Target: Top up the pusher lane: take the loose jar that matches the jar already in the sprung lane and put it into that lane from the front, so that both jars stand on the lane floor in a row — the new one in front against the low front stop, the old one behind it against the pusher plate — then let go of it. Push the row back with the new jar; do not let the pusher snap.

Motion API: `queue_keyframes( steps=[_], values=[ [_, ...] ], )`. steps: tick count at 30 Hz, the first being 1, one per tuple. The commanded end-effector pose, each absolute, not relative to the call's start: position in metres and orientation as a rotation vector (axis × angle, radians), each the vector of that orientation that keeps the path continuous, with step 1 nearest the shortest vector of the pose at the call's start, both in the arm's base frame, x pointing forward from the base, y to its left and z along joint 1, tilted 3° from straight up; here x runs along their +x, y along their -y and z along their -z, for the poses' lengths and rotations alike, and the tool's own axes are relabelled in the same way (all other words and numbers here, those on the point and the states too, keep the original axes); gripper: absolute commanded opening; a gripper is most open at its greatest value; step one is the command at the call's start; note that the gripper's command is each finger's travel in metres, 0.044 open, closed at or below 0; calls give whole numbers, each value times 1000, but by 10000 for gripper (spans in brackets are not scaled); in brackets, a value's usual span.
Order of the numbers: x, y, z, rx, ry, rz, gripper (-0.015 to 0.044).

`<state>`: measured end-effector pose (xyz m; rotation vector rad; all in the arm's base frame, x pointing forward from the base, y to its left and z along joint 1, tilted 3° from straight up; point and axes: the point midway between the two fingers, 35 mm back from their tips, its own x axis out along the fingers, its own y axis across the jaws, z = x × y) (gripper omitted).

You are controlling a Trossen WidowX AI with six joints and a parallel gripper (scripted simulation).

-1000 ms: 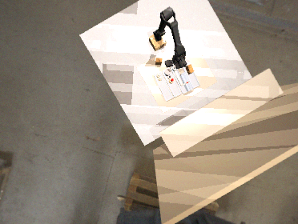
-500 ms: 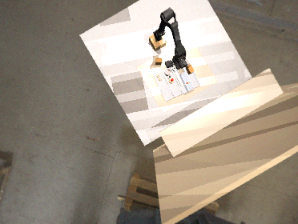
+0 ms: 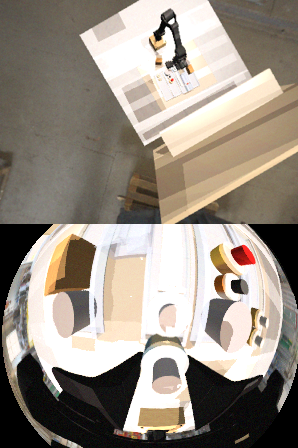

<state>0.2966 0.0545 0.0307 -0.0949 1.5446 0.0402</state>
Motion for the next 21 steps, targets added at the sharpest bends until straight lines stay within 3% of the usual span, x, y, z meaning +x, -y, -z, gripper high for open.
queue_keyframes(
  steps=[1, 21],
  values=[
    [308, -55, -33, -97, -1517, -42, 0],
    [316, -56, -35, -97, -1516, -42, 0]
  ],
)
